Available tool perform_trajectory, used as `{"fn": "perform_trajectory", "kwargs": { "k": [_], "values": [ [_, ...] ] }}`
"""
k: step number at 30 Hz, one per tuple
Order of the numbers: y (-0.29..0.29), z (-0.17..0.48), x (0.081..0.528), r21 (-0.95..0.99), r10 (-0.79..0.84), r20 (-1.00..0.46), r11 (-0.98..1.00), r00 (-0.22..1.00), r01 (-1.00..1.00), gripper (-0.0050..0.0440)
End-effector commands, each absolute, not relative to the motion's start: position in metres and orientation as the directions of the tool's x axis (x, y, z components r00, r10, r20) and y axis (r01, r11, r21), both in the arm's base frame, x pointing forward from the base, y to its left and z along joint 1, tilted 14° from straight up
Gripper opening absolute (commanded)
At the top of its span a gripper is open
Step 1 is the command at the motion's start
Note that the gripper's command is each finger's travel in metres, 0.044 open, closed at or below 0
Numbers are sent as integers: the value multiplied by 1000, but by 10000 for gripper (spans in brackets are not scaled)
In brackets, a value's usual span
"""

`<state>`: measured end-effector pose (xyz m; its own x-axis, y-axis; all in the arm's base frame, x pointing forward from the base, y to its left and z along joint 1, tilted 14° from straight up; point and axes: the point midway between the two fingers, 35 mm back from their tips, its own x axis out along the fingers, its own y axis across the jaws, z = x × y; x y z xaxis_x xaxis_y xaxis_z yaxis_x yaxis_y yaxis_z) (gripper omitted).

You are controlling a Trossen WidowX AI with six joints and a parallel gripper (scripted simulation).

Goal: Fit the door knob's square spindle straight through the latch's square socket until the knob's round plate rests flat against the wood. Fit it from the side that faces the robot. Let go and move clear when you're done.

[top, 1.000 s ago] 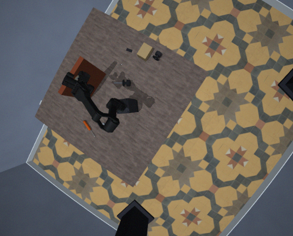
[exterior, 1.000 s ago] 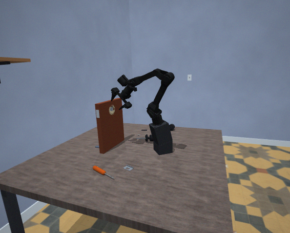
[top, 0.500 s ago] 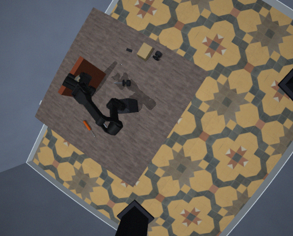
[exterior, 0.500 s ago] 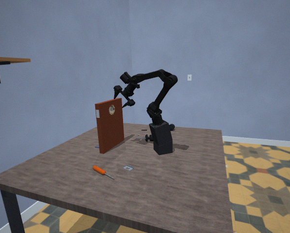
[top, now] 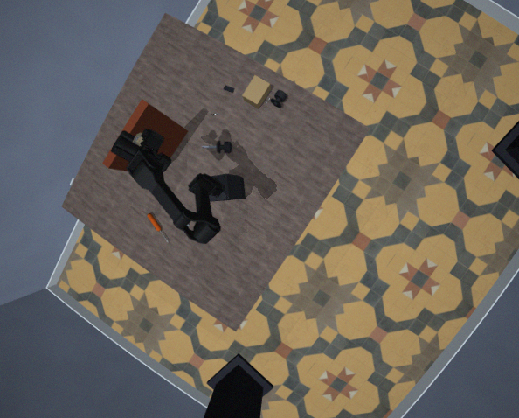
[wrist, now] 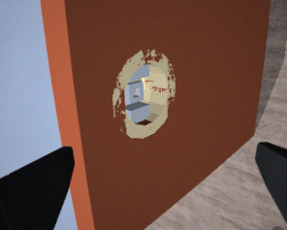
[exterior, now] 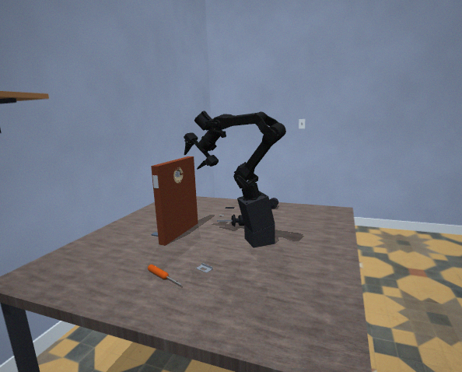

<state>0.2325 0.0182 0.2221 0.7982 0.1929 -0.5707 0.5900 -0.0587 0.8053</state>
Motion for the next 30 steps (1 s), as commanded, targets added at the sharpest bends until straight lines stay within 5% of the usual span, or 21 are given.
{"fn": "perform_trajectory", "kwargs": {
  "k": [1,9,30],
  "values": [
    [18,226,232,810,194,-565,-55,802,584,440],
    [3,226,249,783,149,-593,-121,791,610,440],
    [-179,168,357,498,-94,-803,-650,589,575,440]
  ]
}}
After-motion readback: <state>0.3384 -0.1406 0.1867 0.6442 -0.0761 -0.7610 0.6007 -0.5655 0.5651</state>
